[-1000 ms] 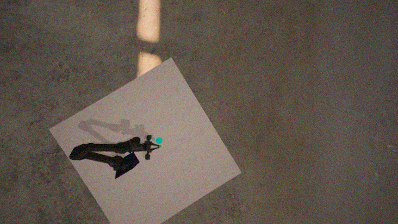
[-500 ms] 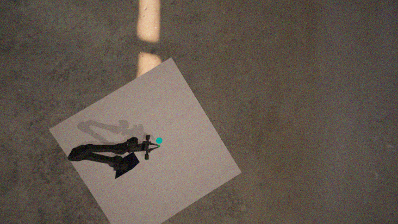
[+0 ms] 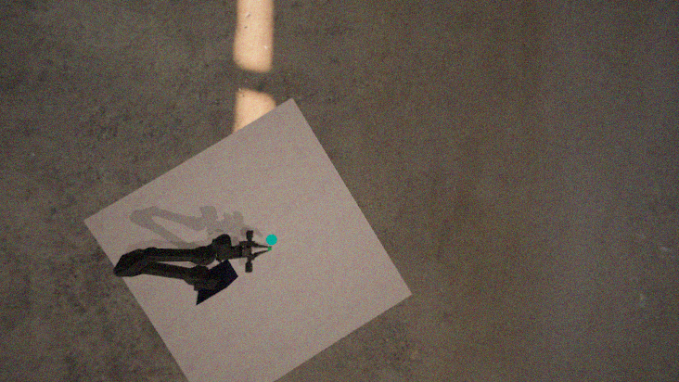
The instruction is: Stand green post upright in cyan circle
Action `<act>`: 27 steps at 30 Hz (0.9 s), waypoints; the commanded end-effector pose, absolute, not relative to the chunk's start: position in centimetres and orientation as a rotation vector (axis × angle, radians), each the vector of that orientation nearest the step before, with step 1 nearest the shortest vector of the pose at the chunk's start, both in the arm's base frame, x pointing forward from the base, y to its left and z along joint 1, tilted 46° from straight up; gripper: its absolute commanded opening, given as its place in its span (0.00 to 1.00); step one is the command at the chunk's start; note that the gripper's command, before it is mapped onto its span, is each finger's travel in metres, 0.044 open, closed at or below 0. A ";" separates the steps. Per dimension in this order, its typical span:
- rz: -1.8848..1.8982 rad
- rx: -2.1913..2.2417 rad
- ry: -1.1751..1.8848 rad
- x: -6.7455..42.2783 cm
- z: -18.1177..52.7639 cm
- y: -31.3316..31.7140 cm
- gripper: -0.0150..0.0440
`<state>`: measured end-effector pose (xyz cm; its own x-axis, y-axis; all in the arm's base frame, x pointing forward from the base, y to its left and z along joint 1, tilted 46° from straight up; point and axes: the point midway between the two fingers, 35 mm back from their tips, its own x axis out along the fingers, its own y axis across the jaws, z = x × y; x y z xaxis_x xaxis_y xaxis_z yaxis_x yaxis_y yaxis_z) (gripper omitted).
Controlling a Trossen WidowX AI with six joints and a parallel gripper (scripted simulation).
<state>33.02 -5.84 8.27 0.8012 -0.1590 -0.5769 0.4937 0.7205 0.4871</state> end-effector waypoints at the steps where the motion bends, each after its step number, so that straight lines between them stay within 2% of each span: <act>1: -0.388 0.689 0.507 32.6 8.2 -5.7 0.29; 27: -0.398 0.762 0.312 31.2 9.6 -5.5 0.29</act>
